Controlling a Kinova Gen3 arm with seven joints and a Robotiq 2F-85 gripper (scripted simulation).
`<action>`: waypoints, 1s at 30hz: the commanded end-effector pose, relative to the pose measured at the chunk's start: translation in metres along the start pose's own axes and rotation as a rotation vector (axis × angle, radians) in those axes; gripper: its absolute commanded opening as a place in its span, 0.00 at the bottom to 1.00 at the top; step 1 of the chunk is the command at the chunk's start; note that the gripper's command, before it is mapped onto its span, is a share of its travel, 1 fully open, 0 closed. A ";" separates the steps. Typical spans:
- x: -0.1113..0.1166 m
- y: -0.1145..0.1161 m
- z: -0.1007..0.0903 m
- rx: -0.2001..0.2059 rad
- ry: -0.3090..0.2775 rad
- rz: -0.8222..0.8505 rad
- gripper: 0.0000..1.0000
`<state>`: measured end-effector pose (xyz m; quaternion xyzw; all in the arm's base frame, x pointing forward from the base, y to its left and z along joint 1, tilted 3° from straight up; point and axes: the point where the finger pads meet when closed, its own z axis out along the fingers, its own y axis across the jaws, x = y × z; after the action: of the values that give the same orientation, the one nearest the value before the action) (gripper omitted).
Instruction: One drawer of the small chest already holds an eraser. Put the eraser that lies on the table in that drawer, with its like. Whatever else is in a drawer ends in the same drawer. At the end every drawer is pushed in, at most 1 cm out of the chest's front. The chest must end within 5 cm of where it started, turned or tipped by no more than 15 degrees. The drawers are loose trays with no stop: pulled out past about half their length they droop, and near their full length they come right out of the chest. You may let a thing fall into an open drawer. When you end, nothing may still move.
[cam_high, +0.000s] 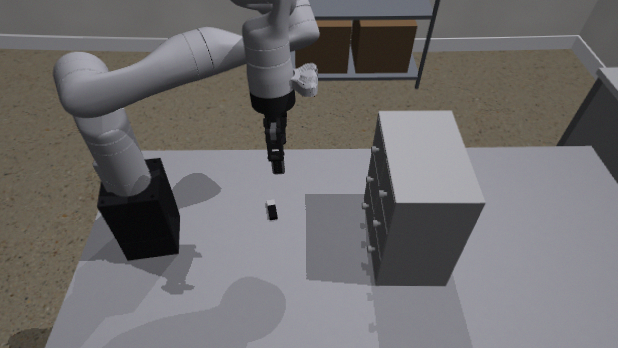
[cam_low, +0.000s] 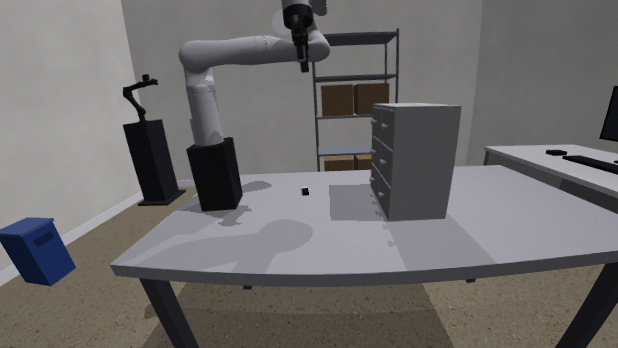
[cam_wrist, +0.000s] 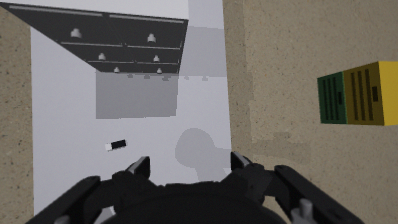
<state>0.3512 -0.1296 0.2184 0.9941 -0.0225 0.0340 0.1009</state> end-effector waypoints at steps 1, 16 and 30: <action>0.001 -0.002 -0.001 0.001 0.002 -0.005 1.00; -0.003 -0.020 0.009 0.047 -0.017 -0.007 1.00; -0.006 -0.034 0.015 0.083 -0.033 -0.009 1.00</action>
<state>0.3476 -0.1011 0.1960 0.9979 -0.0205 0.0173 0.0597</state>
